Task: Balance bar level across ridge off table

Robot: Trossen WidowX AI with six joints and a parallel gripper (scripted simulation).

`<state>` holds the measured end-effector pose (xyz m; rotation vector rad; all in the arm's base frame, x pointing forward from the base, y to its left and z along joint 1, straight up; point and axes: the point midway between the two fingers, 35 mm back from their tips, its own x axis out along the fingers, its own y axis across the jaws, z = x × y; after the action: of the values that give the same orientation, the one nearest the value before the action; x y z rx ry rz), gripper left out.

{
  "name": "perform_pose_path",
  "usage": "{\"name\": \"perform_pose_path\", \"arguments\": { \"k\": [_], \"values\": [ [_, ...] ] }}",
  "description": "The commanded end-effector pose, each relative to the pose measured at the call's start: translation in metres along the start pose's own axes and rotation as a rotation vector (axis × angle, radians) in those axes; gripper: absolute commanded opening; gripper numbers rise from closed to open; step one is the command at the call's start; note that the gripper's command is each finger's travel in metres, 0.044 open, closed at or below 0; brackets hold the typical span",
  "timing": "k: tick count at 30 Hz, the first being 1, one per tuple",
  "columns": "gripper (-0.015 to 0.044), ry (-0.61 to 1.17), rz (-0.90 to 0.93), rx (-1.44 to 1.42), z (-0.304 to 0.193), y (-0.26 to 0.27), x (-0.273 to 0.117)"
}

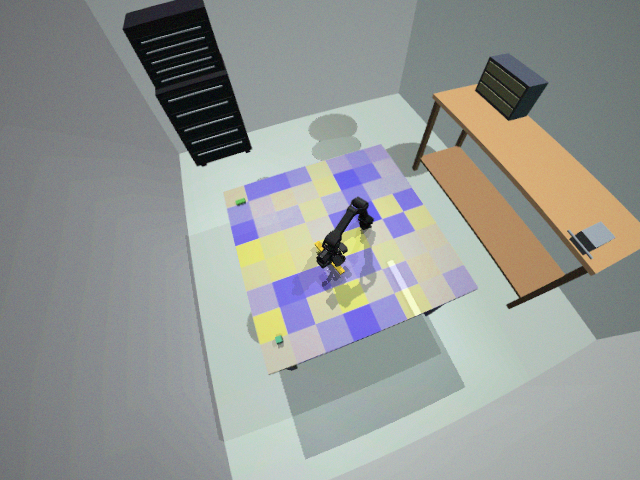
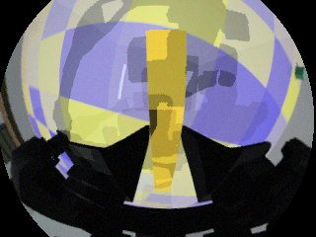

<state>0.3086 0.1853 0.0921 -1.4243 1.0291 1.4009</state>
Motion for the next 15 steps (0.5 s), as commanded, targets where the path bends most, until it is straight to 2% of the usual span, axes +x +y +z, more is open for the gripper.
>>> {"name": "perform_pose_path", "arguments": {
  "k": [1,7,15],
  "values": [
    [0.0185,0.0,0.0,0.0,-0.0001,0.0,0.0001],
    [0.0185,0.0,0.0,0.0,-0.0001,0.0,0.0001],
    [0.0395,0.0,0.0,0.0,-0.0001,0.0,0.0001]
  ]
}}
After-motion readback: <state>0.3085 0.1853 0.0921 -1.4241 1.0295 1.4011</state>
